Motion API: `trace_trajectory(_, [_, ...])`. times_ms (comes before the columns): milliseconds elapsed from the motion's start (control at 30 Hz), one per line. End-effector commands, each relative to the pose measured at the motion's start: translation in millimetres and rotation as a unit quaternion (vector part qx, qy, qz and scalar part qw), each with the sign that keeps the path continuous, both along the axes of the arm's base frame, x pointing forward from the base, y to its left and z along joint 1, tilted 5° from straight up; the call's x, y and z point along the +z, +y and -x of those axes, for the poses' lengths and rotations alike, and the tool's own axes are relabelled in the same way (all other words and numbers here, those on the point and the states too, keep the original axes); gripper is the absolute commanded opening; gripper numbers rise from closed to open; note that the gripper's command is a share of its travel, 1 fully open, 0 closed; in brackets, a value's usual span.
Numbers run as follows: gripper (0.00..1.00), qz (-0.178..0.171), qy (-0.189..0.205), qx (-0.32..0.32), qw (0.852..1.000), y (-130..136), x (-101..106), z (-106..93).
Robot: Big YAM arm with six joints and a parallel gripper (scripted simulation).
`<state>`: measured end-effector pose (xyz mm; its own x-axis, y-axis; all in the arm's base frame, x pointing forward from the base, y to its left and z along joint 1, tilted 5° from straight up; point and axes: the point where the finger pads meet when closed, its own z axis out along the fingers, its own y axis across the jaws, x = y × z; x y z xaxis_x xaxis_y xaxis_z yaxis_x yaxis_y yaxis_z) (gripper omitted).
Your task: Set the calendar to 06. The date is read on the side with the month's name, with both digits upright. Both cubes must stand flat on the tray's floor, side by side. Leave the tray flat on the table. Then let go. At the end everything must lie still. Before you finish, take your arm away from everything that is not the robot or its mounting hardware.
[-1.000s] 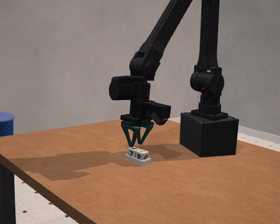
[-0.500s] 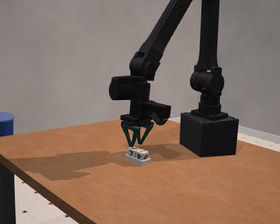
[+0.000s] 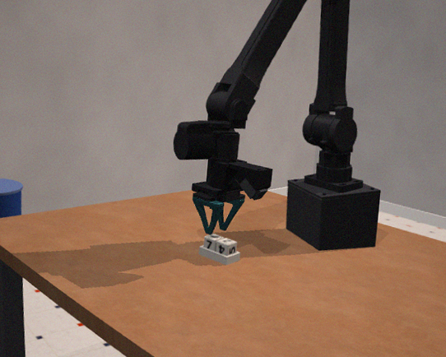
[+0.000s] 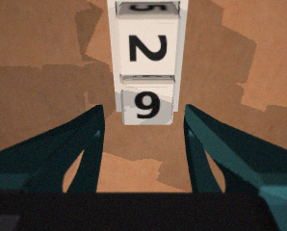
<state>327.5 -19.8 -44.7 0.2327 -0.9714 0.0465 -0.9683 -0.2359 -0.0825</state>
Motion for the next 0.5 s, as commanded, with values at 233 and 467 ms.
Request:
trace_trajectory(233, [0.45,-0.001,-0.016,0.000,1.000,-5.5,5.3,-21.5])
trace_trajectory(467, [0.45,-0.001,-0.014,0.000,1.000,-5.4,5.3,-21.6])
